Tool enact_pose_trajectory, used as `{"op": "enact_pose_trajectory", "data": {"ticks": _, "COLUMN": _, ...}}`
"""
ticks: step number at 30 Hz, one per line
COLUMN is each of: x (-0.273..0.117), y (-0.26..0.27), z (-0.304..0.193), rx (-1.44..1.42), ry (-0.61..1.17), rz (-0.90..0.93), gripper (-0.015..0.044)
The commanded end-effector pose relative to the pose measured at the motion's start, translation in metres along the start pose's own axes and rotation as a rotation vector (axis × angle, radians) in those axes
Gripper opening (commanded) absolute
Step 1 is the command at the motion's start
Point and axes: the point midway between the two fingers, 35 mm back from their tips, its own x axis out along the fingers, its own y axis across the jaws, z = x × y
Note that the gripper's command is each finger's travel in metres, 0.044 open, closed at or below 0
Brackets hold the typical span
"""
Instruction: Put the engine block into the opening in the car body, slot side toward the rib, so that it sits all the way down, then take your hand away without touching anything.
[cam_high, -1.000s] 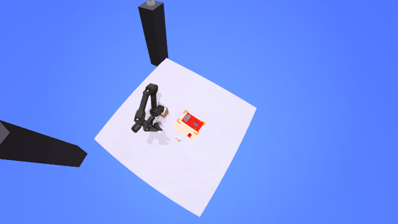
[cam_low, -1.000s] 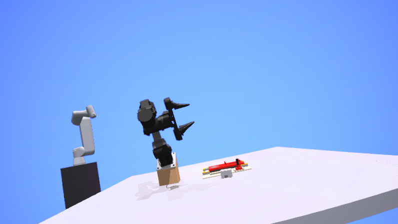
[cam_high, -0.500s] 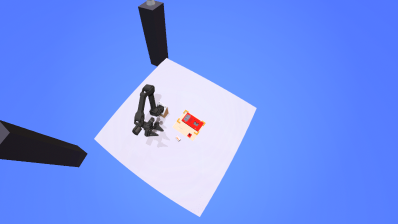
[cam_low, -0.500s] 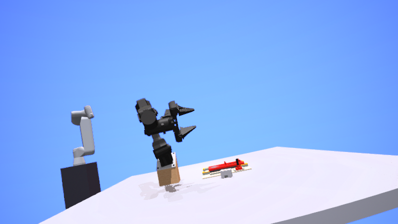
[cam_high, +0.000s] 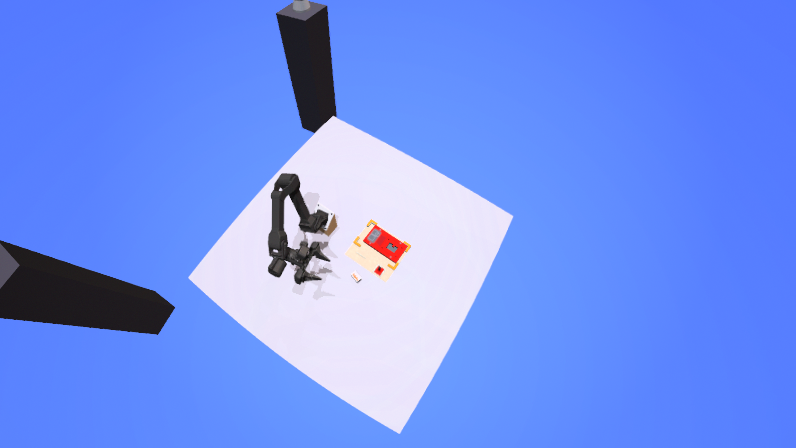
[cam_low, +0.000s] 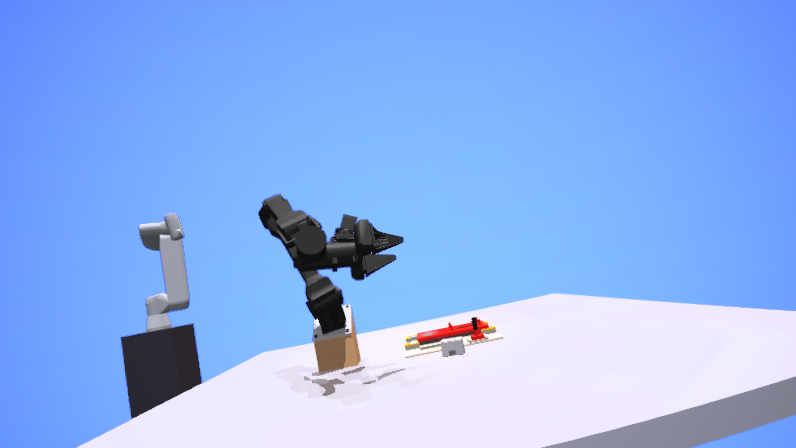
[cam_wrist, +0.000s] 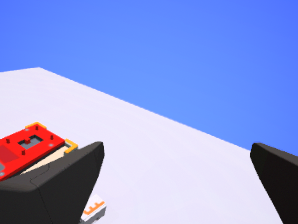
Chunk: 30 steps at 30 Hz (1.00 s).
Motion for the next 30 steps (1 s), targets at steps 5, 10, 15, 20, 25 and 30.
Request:
{"op": "enact_pose_trajectory", "data": {"ticks": 5, "x": 0.008, "y": 0.002, "z": -0.011, "rx": 0.226, "ry": 0.054, "rz": 0.059, "gripper": 0.0440}}
{"op": "enact_pose_trajectory", "data": {"ticks": 10, "x": 0.014, "y": 0.006, "z": -0.019, "rx": 0.382, "ry": 0.100, "rz": 0.099, "gripper": 0.0440}}
{"op": "enact_pose_trajectory", "data": {"ticks": 15, "x": 0.020, "y": 0.009, "z": -0.027, "rx": 0.540, "ry": 0.156, "rz": 0.136, "gripper": 0.0440}}
{"op": "enact_pose_trajectory", "data": {"ticks": 20, "x": 0.027, "y": 0.014, "z": -0.035, "rx": 0.694, "ry": 0.222, "rz": 0.167, "gripper": 0.0440}}
{"op": "enact_pose_trajectory", "data": {"ticks": 25, "x": 0.033, "y": 0.019, "z": -0.043, "rx": 0.847, "ry": 0.298, "rz": 0.194, "gripper": 0.0440}}
{"op": "enact_pose_trajectory", "data": {"ticks": 30, "x": 0.039, "y": 0.026, "z": -0.050, "rx": 0.993, "ry": 0.384, "rz": 0.212, "gripper": 0.0440}}
